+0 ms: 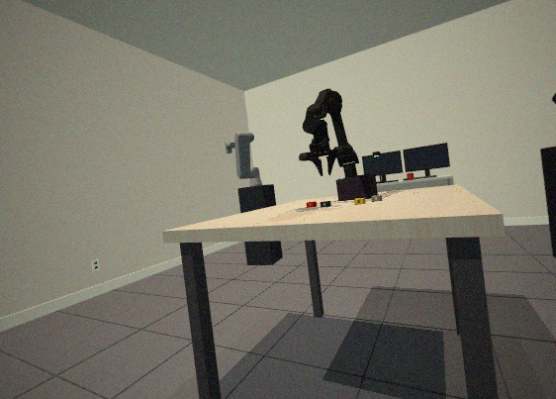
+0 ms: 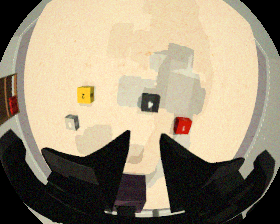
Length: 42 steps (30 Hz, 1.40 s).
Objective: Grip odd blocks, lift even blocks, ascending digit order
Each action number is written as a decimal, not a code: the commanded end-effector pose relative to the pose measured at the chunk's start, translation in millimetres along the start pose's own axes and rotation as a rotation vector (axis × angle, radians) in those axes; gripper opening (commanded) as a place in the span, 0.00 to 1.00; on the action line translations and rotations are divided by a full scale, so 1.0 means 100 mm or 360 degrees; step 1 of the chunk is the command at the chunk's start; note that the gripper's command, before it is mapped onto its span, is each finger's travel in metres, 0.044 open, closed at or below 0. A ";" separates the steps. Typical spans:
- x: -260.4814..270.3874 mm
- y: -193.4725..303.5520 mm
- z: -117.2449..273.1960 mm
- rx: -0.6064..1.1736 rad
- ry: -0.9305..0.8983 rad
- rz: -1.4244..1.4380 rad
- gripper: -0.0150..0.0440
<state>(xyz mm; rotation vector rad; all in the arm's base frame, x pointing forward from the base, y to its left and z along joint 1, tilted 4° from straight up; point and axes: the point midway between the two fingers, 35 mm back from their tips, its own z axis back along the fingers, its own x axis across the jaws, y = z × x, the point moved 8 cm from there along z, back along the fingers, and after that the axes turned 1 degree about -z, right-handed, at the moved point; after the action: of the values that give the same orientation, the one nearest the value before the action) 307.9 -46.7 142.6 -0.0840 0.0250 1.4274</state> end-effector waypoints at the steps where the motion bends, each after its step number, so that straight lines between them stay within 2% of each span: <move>1: -0.04 0.00 -0.46 0.0004 0.0003 0.0010 0.64; 3: -0.04 0.03 -0.72 0.0005 0.0004 0.0010 0.72; 8: -0.04 0.03 -0.75 0.0005 0.0004 0.0010 0.93; 36: -0.04 0.04 -1.12 0.0006 0.0004 0.0010 0.93; 42: -0.04 0.04 -1.12 0.0006 0.0004 0.0010 0.67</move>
<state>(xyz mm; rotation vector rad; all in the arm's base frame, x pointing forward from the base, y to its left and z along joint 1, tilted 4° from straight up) 307.4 -58.2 33.7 -0.0836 0.0274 1.4293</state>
